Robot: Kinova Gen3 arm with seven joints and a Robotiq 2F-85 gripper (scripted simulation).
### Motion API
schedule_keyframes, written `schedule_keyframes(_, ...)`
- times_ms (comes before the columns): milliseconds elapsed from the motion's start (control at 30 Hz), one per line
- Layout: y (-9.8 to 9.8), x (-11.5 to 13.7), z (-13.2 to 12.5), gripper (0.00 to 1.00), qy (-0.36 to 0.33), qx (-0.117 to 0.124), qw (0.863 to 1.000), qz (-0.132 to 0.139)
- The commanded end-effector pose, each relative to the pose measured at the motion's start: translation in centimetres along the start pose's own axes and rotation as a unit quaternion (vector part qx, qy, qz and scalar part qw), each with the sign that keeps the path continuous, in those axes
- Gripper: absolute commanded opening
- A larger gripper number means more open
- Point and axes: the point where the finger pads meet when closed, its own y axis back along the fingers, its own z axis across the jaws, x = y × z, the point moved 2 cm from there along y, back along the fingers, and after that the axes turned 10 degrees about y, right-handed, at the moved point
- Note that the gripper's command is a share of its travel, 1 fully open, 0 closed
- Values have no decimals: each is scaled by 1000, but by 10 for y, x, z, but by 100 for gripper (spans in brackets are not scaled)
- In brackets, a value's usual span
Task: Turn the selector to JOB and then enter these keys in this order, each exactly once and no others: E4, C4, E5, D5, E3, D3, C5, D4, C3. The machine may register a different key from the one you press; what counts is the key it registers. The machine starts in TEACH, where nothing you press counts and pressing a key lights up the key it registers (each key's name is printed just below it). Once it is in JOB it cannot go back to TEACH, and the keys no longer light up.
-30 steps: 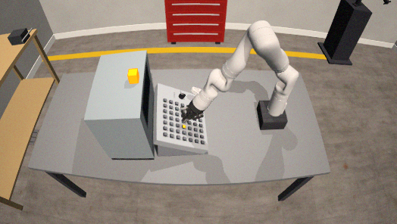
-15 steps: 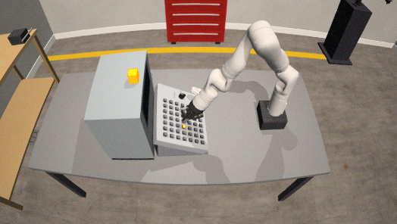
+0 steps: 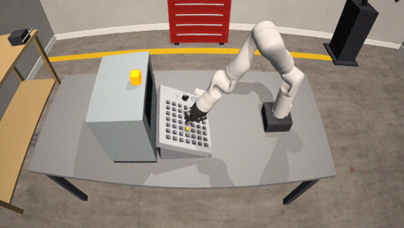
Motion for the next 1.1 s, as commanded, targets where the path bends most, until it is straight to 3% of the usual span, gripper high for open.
schedule_keyframes(0, -1, 0, -3, 10, -2, 3, 1000, 0)
schedule_keyframes(1067, 2, 0, -1, 10, -3, 1, 1000, 0)
